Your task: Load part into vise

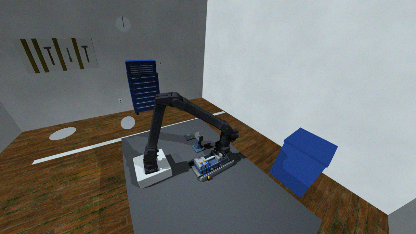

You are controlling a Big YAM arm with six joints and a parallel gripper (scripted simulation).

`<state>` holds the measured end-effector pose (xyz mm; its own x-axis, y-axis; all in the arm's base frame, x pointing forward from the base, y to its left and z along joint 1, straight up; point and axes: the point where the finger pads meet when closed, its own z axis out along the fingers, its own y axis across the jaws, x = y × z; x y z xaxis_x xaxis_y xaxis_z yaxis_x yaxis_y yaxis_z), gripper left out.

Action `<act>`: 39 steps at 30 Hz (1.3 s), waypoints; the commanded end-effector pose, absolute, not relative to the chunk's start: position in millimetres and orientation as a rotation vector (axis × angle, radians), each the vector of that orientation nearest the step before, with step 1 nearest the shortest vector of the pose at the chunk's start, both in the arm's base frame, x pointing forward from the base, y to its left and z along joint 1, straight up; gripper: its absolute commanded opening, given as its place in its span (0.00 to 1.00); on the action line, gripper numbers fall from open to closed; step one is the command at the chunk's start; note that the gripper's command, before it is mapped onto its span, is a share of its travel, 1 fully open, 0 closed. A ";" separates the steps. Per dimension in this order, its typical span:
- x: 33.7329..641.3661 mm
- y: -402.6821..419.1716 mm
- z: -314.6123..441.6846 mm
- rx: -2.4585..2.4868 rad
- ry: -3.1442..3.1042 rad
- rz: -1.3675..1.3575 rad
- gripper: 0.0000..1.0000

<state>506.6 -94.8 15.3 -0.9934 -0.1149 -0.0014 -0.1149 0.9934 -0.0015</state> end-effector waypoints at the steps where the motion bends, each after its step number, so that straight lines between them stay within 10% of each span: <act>1: 515.5 -87.2 26.8 -0.189 3.114 -0.011 0.00; 39: 511.7 -86.0 27.9 -0.192 3.114 -0.011 0.00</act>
